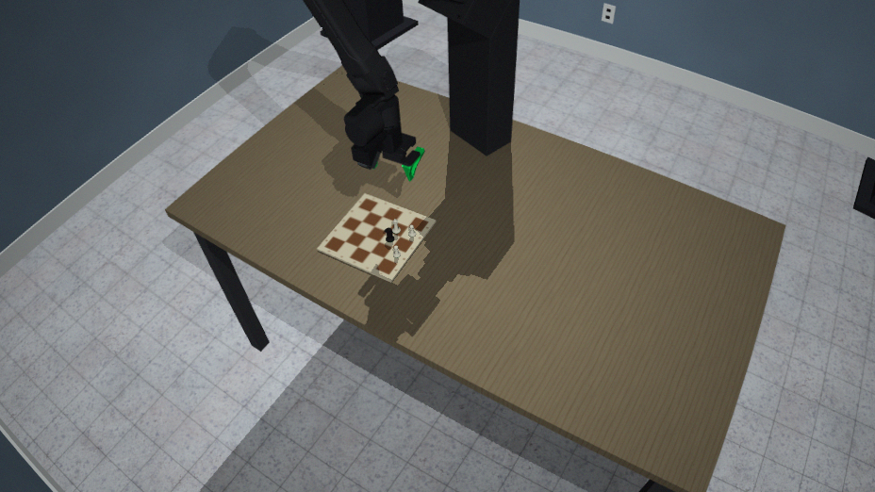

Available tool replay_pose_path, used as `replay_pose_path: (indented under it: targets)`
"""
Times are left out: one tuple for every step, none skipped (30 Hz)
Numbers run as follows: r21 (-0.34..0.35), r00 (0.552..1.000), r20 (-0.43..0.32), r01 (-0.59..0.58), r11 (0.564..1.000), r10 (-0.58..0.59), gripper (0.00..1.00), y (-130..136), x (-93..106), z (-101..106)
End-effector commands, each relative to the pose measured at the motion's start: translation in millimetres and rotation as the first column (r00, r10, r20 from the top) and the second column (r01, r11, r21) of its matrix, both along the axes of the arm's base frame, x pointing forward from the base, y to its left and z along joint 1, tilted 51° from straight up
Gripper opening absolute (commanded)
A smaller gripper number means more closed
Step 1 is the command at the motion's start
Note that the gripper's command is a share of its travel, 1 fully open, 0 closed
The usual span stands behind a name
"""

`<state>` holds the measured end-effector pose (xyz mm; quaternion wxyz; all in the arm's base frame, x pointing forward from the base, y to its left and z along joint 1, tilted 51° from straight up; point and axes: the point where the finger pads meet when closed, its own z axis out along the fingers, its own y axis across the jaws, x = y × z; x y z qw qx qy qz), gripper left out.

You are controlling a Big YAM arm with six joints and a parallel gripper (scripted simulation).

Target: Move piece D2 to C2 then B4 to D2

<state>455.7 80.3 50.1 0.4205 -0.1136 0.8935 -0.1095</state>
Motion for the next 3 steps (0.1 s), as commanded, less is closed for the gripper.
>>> replay_pose_path:
  targets:
    - [0.007, 1.0, -0.003, 0.008, 1.0, -0.008, 1.0, 0.4, -2.6, 0.6]
    - [0.007, 1.0, -0.003, 0.008, 1.0, -0.008, 1.0, 0.4, -2.6, 0.6]
    - [0.007, 1.0, -0.003, 0.008, 1.0, -0.008, 1.0, 0.4, -2.6, 0.6]
